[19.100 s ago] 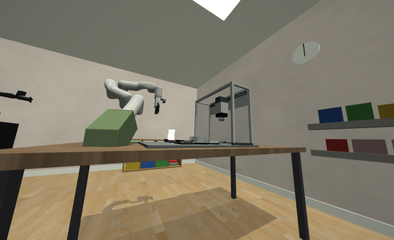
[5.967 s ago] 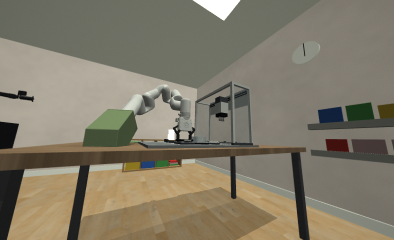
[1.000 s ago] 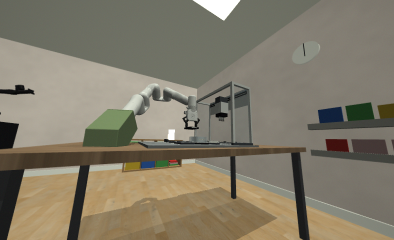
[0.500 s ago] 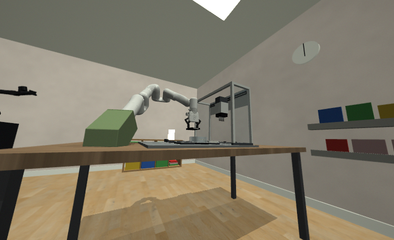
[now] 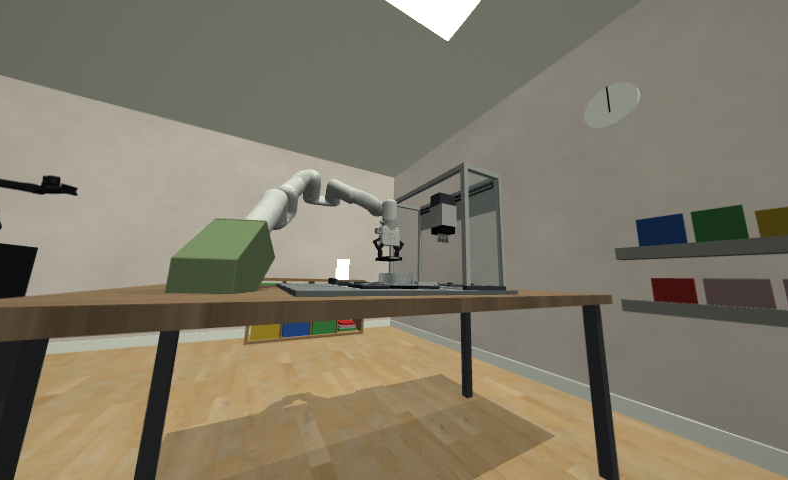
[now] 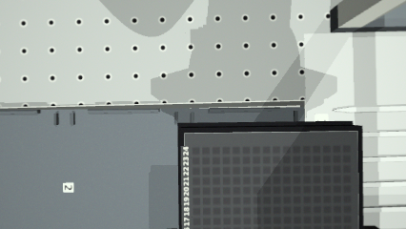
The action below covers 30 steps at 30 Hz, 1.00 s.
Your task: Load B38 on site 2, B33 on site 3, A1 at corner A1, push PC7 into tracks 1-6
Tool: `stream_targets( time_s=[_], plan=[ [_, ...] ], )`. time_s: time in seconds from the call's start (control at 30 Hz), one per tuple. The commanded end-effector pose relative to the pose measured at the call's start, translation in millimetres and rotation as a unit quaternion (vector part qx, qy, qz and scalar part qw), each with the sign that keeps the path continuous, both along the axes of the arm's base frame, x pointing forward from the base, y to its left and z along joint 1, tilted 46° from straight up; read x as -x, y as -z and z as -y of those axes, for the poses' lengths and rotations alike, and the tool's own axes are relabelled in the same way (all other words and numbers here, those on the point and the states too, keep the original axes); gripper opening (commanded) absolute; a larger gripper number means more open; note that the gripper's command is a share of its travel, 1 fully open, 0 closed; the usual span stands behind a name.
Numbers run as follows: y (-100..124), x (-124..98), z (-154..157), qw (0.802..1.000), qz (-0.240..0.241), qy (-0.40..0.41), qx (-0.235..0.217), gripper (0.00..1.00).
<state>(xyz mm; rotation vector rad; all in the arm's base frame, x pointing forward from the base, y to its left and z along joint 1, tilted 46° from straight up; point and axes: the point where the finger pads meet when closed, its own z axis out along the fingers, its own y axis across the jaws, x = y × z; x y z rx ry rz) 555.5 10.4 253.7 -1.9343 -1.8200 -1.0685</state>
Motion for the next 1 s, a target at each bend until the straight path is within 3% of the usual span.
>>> stream_targets(
  time_s=[0.0,0.97],
  plan=[
    [-6.7,-5.6,-2.6,1.0,0.0,0.001,0.001,0.0],
    [2.5,-9.9,-11.3,1.0,0.0,0.001,0.001,0.0]
  ],
)
